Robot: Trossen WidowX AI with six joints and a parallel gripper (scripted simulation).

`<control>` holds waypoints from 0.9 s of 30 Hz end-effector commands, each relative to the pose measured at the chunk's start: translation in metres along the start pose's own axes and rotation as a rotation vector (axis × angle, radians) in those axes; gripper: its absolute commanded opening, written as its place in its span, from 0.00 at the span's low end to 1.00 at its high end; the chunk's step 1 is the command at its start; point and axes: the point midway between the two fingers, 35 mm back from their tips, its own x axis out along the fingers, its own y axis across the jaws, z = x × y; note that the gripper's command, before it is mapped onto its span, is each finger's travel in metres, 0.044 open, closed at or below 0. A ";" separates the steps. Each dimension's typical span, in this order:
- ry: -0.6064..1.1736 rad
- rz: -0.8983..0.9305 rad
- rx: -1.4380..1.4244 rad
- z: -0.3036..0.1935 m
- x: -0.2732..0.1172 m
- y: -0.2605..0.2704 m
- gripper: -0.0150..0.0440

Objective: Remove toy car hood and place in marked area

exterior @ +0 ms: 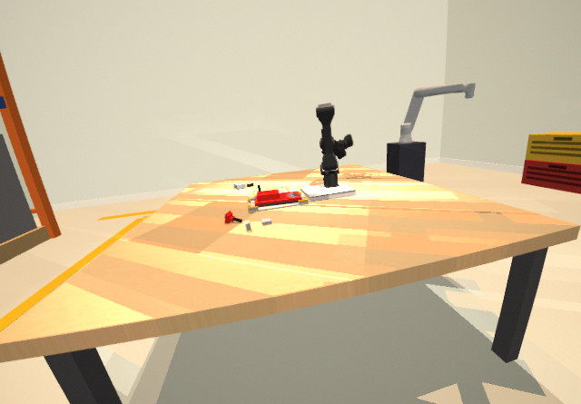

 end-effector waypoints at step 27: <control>0.926 -1.065 -1.563 -0.010 -0.328 -0.200 1.00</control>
